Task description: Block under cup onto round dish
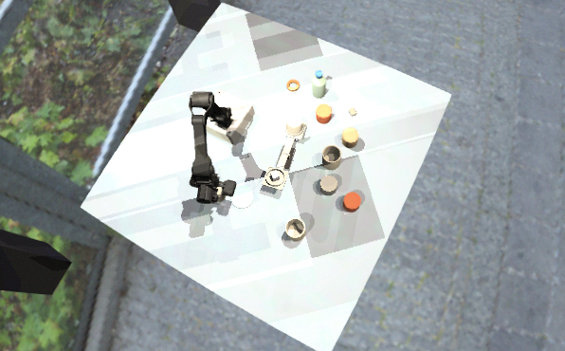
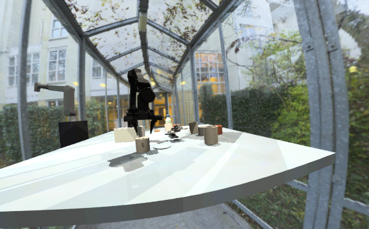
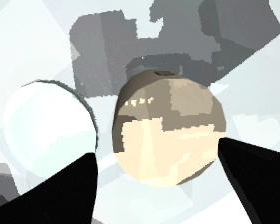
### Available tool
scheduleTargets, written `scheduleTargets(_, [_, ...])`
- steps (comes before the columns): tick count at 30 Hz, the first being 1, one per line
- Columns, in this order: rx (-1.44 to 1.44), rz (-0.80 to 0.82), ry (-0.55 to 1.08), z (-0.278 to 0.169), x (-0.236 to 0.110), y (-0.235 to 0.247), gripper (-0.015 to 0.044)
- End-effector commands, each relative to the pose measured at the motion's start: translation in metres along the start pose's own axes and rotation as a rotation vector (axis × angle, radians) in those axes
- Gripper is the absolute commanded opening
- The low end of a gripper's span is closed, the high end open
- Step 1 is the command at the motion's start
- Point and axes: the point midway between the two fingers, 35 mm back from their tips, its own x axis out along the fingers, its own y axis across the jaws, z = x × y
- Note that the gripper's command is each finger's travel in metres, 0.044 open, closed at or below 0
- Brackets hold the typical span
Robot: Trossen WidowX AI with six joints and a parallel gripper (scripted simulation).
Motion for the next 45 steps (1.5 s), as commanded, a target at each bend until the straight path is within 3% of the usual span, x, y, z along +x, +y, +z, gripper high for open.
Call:
scheduleTargets(1, [-0.099,-0.022,-0.027,-0.002,-0.009,0.028,0.0260])
scheduleTargets(13, [-0.397,0.026,-0.054,-0.038,-0.036,0.139,0.0260])
scheduleTargets(23, [-0.648,0.053,-0.015,-0.104,-0.060,0.215,0.0260])
scheduleTargets(45, [-0.677,0.052,0.001,-0.116,-0.040,0.224,0.0260])
